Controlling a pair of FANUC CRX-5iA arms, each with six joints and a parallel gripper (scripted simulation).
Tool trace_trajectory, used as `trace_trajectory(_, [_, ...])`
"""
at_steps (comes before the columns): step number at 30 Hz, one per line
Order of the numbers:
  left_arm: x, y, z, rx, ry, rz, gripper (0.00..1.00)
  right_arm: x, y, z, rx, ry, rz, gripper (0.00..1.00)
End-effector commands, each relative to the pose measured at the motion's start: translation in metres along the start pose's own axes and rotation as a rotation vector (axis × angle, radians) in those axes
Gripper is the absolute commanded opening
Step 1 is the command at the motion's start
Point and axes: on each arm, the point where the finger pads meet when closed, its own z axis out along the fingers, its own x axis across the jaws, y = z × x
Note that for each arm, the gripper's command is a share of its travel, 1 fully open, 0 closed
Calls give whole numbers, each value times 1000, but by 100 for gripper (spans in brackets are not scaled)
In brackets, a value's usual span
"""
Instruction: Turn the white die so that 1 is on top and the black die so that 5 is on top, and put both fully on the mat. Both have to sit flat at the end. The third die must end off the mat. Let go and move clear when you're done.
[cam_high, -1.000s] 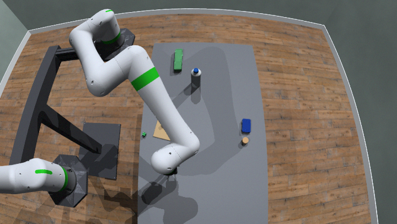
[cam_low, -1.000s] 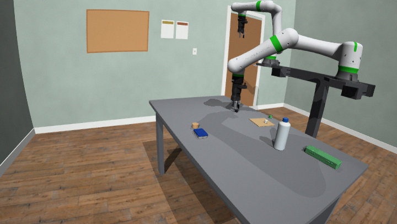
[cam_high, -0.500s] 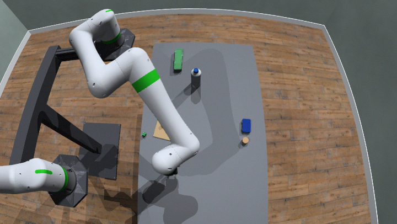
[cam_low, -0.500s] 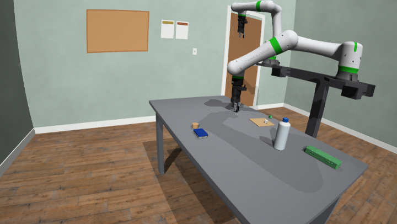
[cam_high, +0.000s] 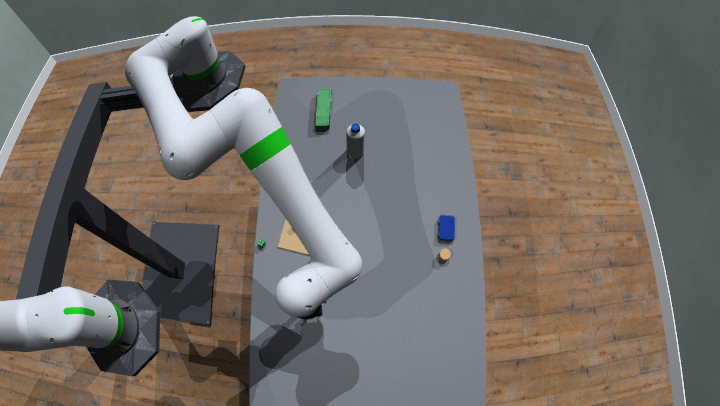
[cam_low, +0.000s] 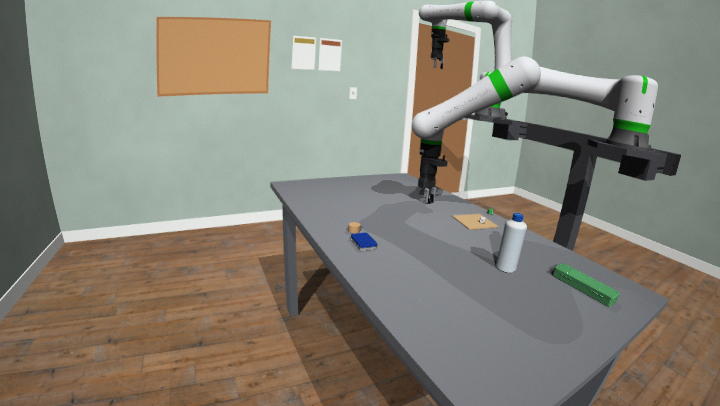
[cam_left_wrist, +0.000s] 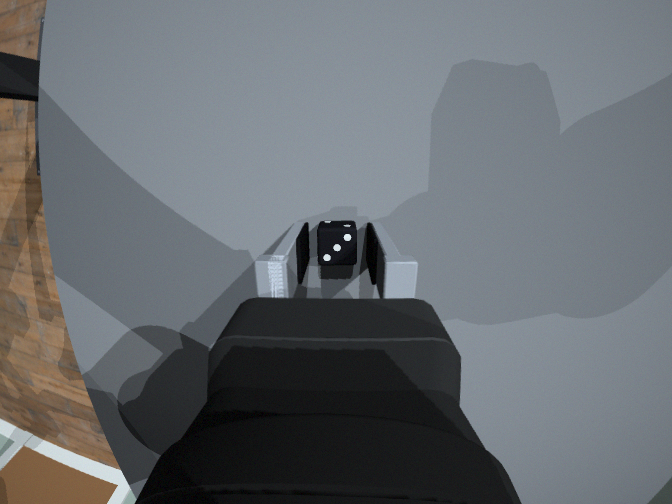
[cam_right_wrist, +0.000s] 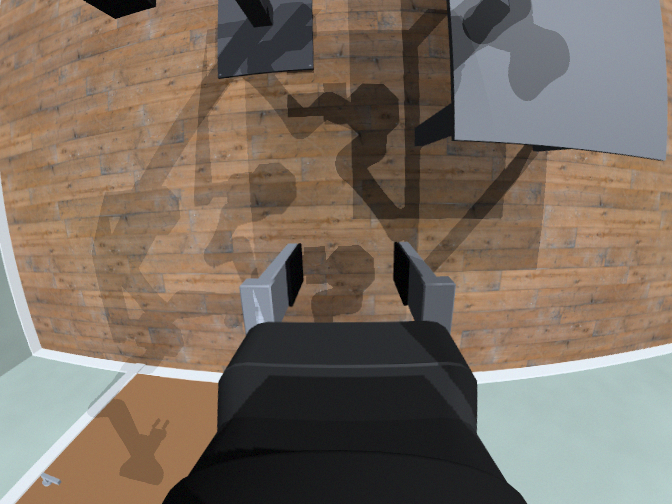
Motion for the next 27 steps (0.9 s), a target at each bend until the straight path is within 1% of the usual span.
trace_trajectory(1, [0,1,-1,-2,1,0,70,0,0,-1,-2,0,0,100])
trace_trajectory(15, [0,1,-1,-2,1,0,70,0,0,-1,-2,0,0,100])
trace_trajectory(16, [0,1,-1,-2,1,0,40,0,0,-1,-2,0,0,100])
trace_trajectory(27, [0,1,-1,-2,1,0,40,0,0,-1,-2,0,0,100])
